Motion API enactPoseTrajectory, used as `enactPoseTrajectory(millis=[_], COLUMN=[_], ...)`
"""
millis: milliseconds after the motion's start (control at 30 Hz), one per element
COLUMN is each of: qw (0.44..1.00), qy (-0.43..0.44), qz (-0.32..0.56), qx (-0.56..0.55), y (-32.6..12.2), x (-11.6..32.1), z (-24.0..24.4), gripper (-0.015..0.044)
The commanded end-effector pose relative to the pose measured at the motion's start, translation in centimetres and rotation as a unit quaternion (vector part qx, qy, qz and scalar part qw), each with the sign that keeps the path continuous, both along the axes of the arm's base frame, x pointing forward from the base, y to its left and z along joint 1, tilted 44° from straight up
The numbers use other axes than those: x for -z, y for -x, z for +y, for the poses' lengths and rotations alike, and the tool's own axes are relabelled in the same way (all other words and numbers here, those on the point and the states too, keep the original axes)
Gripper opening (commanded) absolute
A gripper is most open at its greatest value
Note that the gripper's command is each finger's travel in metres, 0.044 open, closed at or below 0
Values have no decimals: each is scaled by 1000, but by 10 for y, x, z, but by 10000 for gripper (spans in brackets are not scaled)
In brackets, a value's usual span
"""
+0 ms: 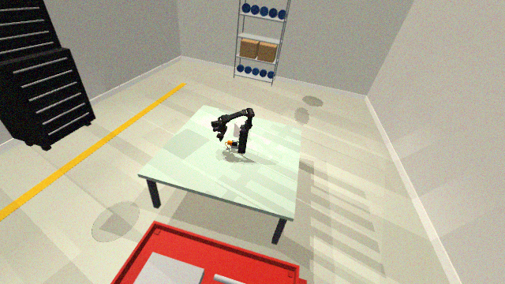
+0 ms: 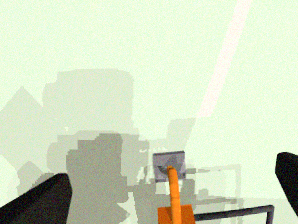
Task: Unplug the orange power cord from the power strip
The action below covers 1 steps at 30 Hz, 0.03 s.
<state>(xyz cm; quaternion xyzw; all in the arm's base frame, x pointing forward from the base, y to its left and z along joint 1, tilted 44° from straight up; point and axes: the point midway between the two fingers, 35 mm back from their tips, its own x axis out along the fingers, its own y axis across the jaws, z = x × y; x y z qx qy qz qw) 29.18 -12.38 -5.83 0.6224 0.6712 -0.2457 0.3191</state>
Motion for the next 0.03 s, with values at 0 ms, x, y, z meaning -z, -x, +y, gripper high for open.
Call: enactPoseTrajectory(millis=[0], qw=[1000], qy=[0], qz=[2], qx=[-3], y=[1], x=[1], z=[0], gripper=[440])
